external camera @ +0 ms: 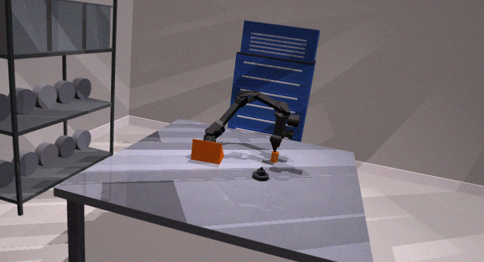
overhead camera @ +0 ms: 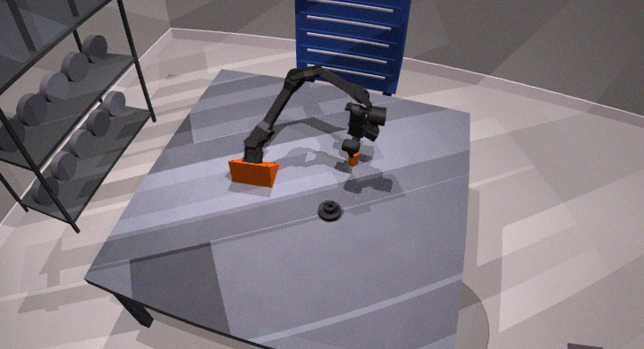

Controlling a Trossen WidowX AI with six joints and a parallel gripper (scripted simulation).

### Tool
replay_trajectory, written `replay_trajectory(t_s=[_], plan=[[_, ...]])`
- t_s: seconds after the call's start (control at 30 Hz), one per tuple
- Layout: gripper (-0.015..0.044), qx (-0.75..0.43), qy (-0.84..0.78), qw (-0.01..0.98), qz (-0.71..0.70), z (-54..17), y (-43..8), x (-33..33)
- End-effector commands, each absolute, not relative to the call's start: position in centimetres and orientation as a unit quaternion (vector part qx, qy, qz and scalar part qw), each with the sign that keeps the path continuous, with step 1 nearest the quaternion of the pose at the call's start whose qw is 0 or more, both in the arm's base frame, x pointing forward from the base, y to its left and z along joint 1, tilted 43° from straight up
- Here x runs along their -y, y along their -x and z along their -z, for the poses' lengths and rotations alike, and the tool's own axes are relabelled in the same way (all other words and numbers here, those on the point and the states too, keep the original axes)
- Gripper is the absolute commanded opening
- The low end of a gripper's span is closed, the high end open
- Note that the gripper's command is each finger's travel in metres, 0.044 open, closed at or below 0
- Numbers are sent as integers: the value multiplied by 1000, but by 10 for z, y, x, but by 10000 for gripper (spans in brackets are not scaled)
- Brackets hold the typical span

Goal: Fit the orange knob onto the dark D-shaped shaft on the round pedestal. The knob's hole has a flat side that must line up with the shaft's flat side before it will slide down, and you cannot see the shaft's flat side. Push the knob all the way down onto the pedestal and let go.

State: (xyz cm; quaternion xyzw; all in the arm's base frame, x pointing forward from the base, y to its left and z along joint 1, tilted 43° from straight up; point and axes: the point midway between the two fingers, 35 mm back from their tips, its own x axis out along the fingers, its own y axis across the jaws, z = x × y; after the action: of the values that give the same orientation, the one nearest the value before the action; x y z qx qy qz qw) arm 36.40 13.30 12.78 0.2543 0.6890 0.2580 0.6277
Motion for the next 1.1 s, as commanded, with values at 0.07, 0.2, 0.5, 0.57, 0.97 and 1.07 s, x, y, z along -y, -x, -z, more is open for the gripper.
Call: replay_trajectory(t_s=[0.07, 0.2, 0.5, 0.57, 0.97, 1.07], plan=[[440, -692, -258, 623, -258, -119, -361, -141], [440, -692, -258, 623, -258, -114, -361, -145], [440, -692, -258, 623, -258, -104, -360, -155], [440, -692, -258, 623, -258, -101, -360, -157], [440, -692, -259, 623, -258, -87, -357, -171], [440, -692, -259, 623, -259, -84, -357, -174]])
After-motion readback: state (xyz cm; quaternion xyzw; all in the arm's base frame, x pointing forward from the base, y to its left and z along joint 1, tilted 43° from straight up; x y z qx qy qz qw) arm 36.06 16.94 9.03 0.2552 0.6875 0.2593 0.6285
